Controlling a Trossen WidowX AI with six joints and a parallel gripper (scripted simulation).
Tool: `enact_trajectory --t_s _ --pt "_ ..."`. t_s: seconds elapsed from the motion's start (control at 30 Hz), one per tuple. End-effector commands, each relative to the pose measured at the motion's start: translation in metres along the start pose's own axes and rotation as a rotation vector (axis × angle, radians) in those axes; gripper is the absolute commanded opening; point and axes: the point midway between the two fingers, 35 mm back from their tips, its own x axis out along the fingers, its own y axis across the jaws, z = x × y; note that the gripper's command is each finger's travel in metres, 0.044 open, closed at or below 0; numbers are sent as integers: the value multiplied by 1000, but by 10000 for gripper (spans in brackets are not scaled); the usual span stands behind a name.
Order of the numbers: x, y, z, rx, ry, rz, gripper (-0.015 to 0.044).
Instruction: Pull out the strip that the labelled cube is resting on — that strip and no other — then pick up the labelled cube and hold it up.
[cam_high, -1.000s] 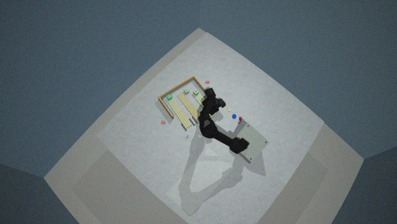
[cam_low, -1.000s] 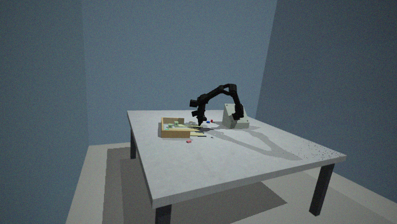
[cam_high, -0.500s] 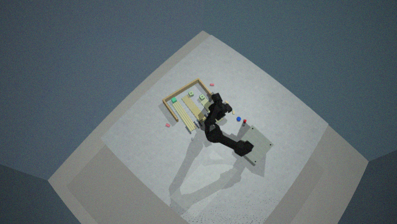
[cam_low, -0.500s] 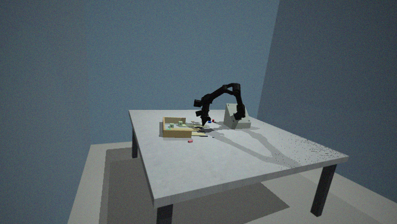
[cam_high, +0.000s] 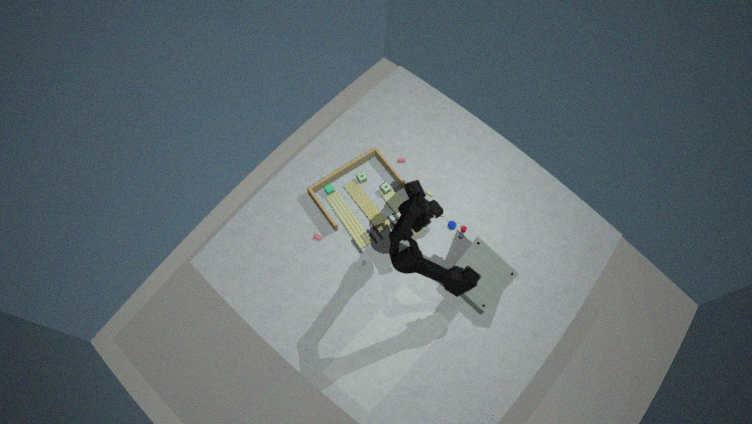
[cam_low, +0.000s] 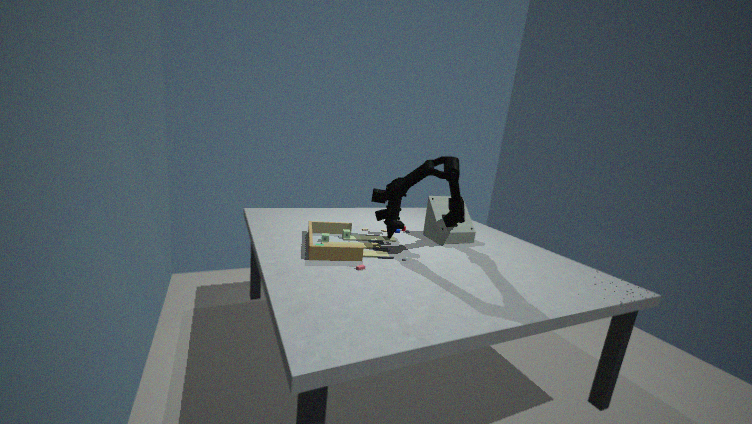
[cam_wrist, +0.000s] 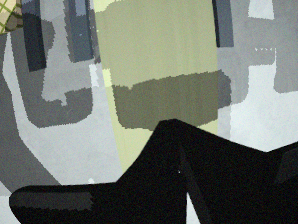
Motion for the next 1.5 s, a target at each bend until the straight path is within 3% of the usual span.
enact_trajectory --t_s 0.0,1.47 --pt "5 0 -16 11 30 -1 0" --pt "4 1 -75 13 33 -1 0"
